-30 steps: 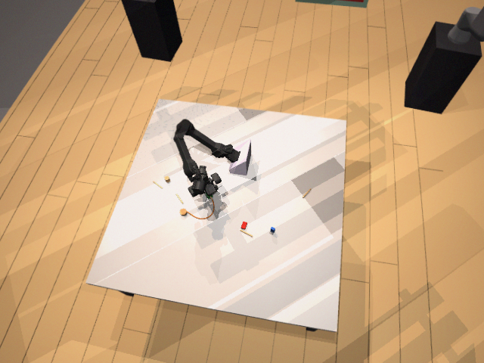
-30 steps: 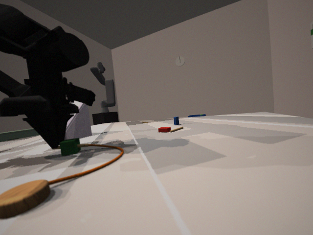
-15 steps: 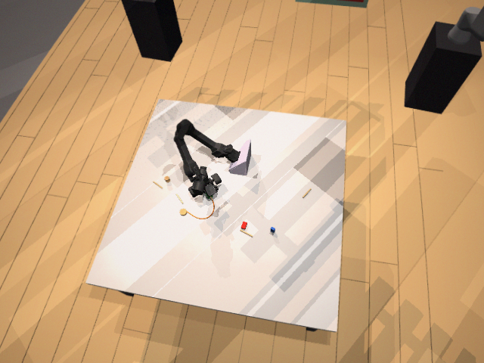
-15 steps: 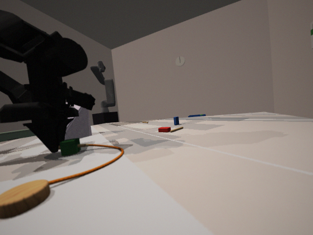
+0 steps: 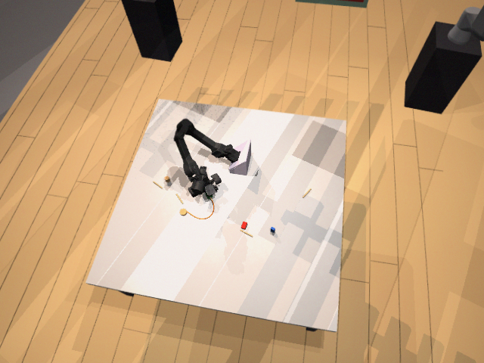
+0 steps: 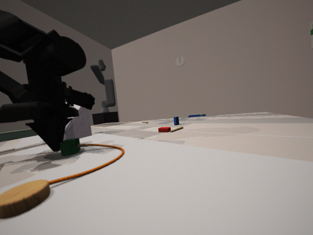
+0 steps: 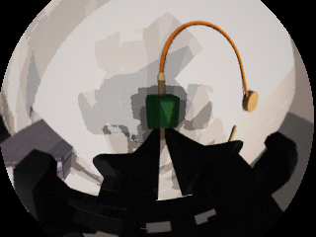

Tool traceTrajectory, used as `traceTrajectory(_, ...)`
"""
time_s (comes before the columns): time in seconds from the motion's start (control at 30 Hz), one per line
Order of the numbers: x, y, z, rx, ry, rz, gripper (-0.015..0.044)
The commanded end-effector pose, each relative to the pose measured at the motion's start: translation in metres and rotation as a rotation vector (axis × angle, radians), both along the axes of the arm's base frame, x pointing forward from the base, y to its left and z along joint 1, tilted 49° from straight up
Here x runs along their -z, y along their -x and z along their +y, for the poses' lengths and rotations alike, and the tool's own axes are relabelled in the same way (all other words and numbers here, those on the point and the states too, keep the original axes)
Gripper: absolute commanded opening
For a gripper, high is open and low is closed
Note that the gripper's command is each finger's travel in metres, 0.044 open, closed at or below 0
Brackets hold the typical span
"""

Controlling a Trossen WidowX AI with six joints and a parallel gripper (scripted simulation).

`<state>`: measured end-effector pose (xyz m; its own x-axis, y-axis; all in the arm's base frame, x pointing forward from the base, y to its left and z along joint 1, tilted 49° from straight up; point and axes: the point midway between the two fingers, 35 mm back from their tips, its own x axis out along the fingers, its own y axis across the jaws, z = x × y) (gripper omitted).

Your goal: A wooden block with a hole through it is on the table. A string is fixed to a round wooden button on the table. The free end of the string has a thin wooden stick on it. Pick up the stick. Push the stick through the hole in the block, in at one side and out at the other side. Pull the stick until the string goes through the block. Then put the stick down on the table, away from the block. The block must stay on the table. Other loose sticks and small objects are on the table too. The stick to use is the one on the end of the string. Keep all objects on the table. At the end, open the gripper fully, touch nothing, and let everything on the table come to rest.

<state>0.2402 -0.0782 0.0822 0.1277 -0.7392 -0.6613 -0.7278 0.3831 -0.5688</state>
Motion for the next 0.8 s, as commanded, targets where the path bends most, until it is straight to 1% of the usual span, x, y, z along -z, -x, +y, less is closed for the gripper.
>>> traceTrajectory(0.0, 0.0010, 0.0018, -0.0015, -0.017, -0.026, -0.011, 0.0000)
traceTrajectory(0.77, -0.0017, -0.0042, -0.0045, -0.068, -0.042, -0.025, 0.0000)
